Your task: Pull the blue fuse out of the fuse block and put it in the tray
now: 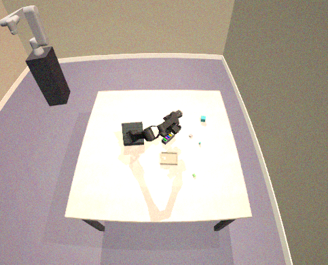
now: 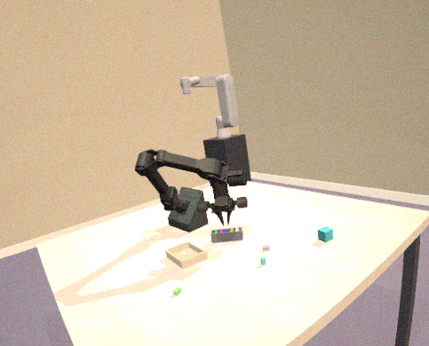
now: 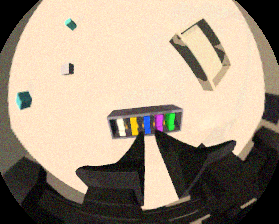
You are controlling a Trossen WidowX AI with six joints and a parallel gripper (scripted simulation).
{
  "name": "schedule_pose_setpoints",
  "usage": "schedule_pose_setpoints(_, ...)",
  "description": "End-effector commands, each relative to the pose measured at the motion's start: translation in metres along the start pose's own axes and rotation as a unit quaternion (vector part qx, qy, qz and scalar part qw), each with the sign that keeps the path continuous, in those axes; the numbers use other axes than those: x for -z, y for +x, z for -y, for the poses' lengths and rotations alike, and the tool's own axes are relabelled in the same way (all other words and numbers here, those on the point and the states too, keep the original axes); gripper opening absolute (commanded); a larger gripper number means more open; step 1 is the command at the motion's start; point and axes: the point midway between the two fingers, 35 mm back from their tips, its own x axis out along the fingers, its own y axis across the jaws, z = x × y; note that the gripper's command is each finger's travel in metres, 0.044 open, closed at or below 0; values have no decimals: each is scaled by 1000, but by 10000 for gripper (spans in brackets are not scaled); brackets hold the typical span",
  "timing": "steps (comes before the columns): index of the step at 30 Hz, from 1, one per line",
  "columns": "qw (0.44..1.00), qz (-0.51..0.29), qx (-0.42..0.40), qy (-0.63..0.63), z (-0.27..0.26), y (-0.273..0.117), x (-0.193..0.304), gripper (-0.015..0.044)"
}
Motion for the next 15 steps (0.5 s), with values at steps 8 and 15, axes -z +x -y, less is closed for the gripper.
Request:
schedule_pose_setpoints(8,1000,2,2,-4,1,12,0,74)
schedule_pose_setpoints(15,1000,2,2,-4,2,18,0,74)
